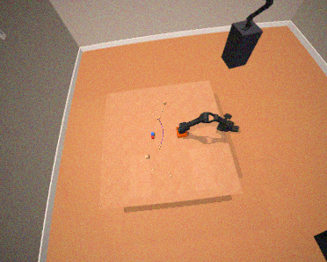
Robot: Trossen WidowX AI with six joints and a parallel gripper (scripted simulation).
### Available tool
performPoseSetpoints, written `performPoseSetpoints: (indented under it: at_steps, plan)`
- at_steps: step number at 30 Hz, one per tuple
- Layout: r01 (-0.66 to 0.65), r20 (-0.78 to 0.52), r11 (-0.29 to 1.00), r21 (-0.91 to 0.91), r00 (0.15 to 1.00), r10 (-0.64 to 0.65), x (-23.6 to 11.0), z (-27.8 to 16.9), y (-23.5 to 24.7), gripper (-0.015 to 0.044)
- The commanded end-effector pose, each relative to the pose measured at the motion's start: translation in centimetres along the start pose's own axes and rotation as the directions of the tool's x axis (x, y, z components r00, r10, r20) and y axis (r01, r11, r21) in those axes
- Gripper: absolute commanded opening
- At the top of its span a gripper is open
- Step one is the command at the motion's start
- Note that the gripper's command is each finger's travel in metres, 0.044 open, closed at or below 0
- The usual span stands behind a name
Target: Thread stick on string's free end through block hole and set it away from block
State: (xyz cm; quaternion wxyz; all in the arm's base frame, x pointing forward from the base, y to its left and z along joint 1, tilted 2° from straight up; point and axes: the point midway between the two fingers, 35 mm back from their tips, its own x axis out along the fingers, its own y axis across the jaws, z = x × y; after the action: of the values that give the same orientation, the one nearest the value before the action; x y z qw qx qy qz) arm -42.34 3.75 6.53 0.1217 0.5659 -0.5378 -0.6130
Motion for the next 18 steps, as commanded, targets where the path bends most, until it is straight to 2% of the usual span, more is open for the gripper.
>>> performPoseSetpoints:
  at_steps: [1,2,8,16,18]
  plan:
    - [0.0,0.0,1.0,0.0,1.0,0.0,-0.1,0.0,0.2,0.0426]
    - [0.0,0.0,1.0,0.0,1.0,0.0,-0.4,-0.2,0.6,0.044]
    - [-0.007,0.022,1.0,0.007,1.0,0.006,-1.9,-0.1,0.8,0.044]
    - [0.034,0.289,0.999,0.017,0.957,-0.037,-13.3,2.4,-6.8,0.044]
    - [0.095,0.31,0.995,-0.013,0.947,-0.086,-14.1,1.9,-8.1,0.044]
